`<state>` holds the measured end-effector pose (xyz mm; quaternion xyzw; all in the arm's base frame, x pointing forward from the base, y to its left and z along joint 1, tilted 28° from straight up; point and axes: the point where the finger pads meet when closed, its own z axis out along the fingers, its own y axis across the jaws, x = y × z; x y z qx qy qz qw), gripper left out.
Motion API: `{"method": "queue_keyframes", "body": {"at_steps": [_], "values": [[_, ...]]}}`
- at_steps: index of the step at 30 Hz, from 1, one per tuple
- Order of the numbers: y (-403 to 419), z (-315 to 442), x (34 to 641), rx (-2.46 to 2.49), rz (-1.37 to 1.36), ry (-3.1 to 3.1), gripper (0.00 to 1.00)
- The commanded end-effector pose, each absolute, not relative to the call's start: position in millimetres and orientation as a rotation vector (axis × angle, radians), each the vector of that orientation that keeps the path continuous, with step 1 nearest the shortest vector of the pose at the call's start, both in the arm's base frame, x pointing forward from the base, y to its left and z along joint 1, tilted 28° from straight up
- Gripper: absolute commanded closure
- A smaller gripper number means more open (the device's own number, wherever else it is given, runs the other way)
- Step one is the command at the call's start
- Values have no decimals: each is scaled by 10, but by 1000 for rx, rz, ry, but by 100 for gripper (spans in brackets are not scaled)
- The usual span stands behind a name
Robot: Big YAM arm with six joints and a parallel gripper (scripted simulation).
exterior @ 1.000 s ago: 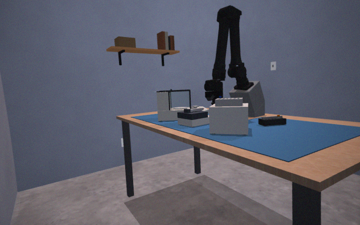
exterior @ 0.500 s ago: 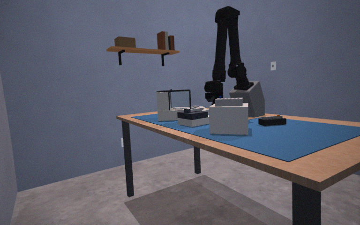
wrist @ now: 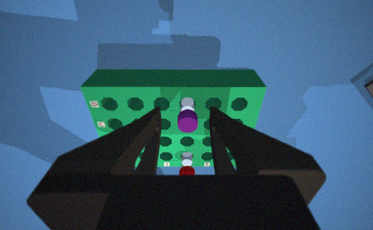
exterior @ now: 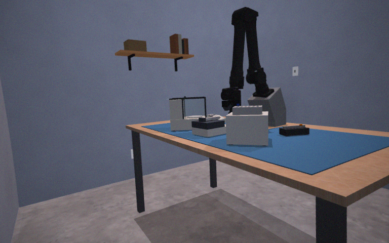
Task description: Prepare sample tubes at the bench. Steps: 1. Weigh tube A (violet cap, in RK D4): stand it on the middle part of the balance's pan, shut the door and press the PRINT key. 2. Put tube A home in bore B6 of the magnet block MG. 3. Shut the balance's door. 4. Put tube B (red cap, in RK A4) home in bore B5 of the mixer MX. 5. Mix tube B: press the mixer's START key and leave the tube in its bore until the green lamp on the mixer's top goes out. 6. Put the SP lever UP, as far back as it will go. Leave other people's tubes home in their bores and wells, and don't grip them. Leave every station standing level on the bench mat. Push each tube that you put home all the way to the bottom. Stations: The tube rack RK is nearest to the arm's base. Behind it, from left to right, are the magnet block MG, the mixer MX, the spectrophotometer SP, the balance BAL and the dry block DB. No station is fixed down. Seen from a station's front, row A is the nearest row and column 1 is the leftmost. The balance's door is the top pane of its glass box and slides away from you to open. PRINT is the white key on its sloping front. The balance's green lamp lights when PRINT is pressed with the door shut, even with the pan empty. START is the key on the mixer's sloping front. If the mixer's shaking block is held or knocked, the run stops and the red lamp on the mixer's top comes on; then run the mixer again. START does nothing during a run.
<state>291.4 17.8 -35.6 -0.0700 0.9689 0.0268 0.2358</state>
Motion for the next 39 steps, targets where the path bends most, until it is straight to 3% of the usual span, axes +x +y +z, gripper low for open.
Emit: {"method": "queue_keyframes", "body": {"at_steps": [1,36,37,39], "values": [[211,-268,3029,-184,75,2617,64],[211,-268,3029,-184,75,2617,64],[211,-268,3029,-184,75,2617,91],[206,-268,3030,-182,74,2617,91]]}}
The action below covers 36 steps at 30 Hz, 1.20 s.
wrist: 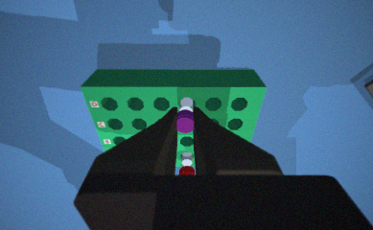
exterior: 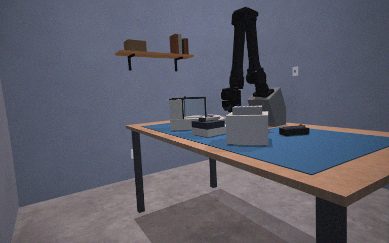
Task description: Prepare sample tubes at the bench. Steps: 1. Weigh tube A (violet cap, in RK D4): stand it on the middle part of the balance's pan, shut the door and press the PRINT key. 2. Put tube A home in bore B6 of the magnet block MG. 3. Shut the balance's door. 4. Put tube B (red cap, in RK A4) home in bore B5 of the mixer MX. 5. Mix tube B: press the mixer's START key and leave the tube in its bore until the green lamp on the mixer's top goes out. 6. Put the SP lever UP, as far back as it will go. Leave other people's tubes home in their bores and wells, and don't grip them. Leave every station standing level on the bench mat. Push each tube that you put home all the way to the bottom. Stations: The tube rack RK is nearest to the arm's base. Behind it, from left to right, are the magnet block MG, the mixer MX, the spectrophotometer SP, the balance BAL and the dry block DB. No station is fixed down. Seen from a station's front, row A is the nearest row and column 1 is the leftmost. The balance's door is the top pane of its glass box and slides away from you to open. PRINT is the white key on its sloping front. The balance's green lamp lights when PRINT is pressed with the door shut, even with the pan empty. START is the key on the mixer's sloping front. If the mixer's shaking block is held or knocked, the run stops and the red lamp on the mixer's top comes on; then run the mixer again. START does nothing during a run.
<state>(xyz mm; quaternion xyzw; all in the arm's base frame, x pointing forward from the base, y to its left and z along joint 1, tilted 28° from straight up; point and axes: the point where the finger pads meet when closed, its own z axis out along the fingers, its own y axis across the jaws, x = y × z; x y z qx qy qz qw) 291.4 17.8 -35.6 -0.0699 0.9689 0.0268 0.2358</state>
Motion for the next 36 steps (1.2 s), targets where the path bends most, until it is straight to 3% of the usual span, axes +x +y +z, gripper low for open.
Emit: {"method": "queue_keyframes", "body": {"at_steps": [1,36], "values": [[201,-268,3030,-180,74,2617,91],[130,-267,3046,-182,65,2616,91]]}}
